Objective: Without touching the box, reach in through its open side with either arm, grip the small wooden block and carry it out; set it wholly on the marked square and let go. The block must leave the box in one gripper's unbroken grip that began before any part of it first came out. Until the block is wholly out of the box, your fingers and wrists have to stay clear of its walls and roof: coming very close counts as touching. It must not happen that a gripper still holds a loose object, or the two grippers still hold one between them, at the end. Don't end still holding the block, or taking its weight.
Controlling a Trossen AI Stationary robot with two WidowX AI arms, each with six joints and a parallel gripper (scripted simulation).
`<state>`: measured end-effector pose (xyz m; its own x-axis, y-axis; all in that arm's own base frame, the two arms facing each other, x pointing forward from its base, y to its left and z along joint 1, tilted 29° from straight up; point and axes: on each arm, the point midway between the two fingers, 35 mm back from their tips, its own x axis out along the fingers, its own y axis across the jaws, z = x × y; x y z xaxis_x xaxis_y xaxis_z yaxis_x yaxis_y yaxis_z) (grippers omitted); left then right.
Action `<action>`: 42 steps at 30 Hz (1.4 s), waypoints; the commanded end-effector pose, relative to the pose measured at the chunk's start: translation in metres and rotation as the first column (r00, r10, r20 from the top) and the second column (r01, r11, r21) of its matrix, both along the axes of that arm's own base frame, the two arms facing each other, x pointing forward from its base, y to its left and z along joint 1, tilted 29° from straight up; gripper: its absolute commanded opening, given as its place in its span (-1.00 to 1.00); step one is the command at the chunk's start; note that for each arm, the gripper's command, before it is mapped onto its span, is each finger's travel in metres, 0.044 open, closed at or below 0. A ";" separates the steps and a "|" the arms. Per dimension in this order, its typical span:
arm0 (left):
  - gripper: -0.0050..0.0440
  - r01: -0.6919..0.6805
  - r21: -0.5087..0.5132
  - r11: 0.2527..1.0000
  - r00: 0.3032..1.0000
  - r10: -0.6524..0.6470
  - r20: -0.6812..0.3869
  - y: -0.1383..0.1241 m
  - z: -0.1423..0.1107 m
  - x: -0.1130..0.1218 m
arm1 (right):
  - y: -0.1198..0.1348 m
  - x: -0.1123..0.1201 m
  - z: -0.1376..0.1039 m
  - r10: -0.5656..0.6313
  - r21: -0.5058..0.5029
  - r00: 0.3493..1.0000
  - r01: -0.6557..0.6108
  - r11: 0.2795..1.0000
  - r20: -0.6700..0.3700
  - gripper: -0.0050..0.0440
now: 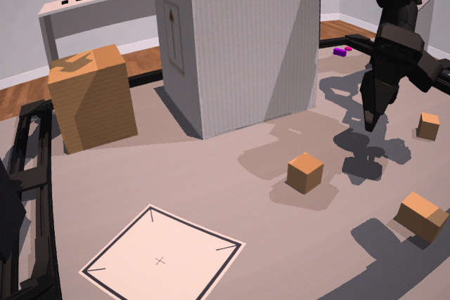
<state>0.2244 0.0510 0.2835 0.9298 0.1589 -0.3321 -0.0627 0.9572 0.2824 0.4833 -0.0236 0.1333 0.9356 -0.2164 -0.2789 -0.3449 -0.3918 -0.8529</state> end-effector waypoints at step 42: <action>0.84 0.003 -0.004 1.000 1.000 -0.003 0.001 -0.001 0.000 0.000 | 0.056 -0.136 -0.064 -0.457 0.987 0.877 0.098 -0.128 -0.146 0.84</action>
